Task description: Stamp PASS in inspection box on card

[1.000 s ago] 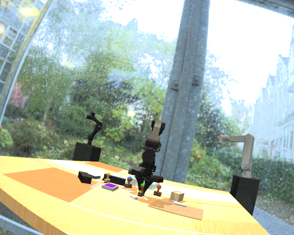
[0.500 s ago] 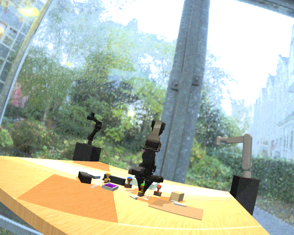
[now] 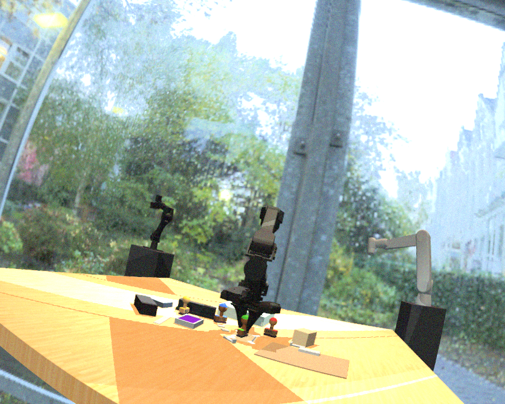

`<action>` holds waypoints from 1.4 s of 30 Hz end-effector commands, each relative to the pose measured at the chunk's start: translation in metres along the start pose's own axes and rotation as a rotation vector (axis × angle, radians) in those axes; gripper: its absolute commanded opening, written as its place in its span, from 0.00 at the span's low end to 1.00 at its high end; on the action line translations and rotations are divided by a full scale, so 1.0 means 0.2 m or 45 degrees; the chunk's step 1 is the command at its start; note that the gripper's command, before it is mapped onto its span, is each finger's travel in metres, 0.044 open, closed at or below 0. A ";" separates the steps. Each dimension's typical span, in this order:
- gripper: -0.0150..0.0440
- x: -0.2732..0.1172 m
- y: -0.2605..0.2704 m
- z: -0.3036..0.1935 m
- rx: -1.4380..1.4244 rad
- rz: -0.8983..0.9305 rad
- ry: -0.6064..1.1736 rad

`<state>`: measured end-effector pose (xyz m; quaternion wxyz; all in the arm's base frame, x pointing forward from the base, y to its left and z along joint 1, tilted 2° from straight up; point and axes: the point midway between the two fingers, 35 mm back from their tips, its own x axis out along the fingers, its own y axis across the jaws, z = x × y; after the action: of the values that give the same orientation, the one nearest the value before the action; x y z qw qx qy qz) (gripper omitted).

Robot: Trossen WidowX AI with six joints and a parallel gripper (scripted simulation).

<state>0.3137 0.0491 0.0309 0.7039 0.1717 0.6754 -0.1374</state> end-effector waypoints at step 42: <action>0.25 -0.22 0.01 0.02 0.006 0.003 -0.011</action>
<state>0.3127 0.0481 0.0650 0.7003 0.1714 0.6787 -0.1398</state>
